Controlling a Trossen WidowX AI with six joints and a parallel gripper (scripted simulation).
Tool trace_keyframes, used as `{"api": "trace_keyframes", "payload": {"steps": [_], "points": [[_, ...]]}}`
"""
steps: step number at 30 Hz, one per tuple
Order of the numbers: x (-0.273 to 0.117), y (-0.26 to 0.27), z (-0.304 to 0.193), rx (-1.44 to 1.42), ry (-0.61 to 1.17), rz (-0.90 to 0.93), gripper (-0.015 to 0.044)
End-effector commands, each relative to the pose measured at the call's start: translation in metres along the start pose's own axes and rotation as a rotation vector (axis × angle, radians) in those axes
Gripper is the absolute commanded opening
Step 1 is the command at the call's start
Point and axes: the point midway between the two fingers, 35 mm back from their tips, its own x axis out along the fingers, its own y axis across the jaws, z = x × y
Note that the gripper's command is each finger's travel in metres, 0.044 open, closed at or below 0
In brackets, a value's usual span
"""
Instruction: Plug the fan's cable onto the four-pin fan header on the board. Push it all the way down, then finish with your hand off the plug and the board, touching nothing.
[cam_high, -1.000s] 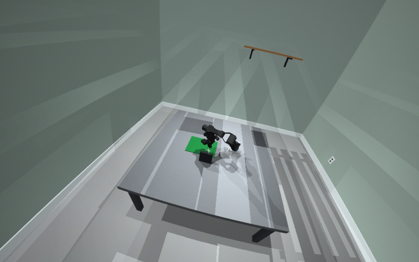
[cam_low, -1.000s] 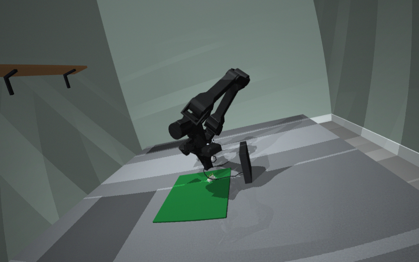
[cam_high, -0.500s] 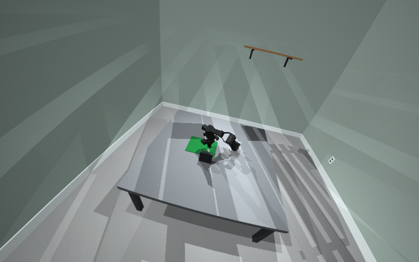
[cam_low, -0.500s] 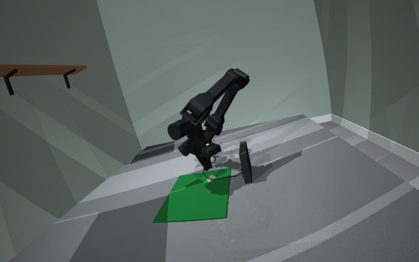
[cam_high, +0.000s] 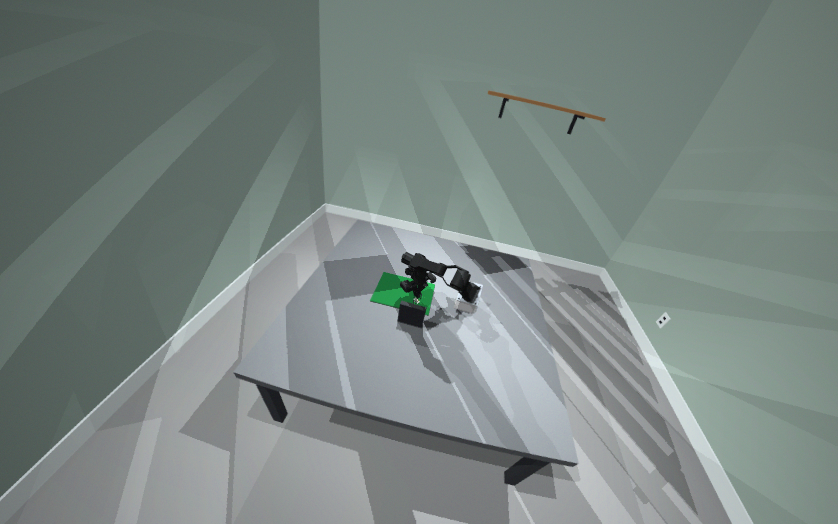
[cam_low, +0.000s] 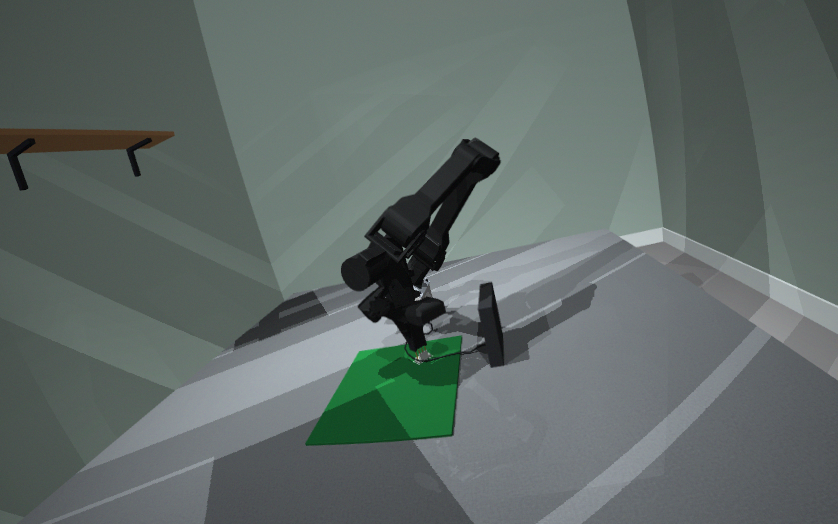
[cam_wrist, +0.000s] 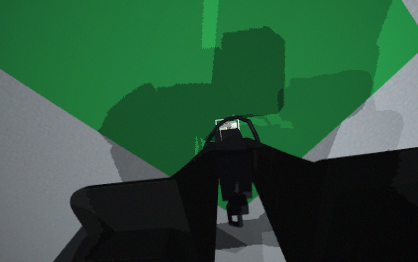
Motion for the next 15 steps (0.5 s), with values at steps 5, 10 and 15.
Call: {"api": "trace_keyframes", "payload": {"steps": [5, 10, 15], "points": [[0.003, -0.0035, -0.0049, 0.023, 0.009, 0.0, 0.0], [0.003, -0.0035, -0.0049, 0.023, 0.009, 0.0, 0.0], [0.003, -0.0043, -0.0058, 0.029, 0.009, 0.0, 0.0]]}}
